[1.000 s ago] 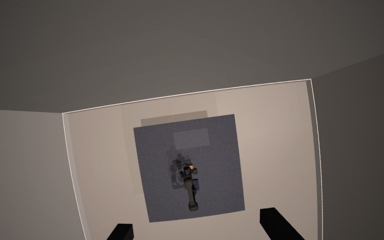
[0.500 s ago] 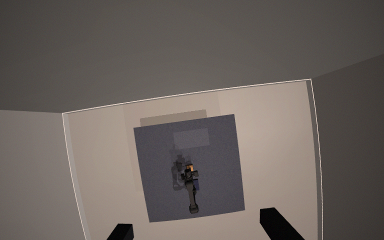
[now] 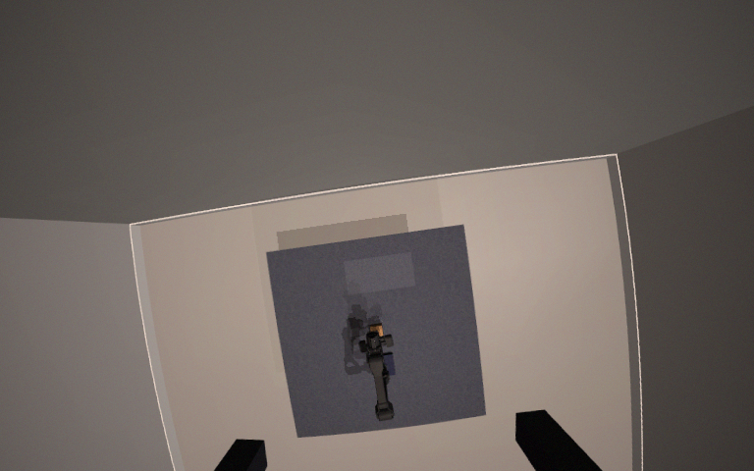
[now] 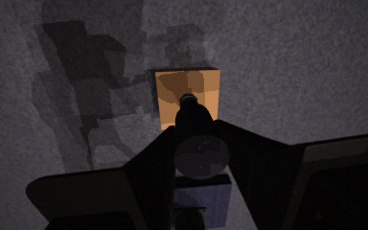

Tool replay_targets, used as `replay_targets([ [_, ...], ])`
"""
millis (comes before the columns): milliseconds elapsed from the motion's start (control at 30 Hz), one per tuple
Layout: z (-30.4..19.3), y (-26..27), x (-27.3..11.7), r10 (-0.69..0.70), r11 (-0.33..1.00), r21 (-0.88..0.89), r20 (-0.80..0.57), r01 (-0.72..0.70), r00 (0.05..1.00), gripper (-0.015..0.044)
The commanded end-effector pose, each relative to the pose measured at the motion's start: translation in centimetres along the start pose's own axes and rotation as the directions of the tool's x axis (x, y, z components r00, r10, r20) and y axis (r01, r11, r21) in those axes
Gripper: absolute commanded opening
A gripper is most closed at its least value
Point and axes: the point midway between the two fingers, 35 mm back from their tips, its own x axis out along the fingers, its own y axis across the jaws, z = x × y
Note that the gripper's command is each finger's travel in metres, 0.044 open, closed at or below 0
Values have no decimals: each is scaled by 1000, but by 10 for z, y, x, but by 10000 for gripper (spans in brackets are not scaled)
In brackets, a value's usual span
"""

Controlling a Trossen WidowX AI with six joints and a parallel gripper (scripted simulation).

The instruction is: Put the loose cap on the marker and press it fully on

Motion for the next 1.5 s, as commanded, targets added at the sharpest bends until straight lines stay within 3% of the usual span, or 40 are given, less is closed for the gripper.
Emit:
replay_targets([
  [0,0,0,7,1,1000,-4,-2,-1,1000,0],
  [933,-2,0,38,1,1000,-4,-3,-1,1000,0],
  [1467,-2,0,38,0,1000,0,-4,0,1000,420],
])
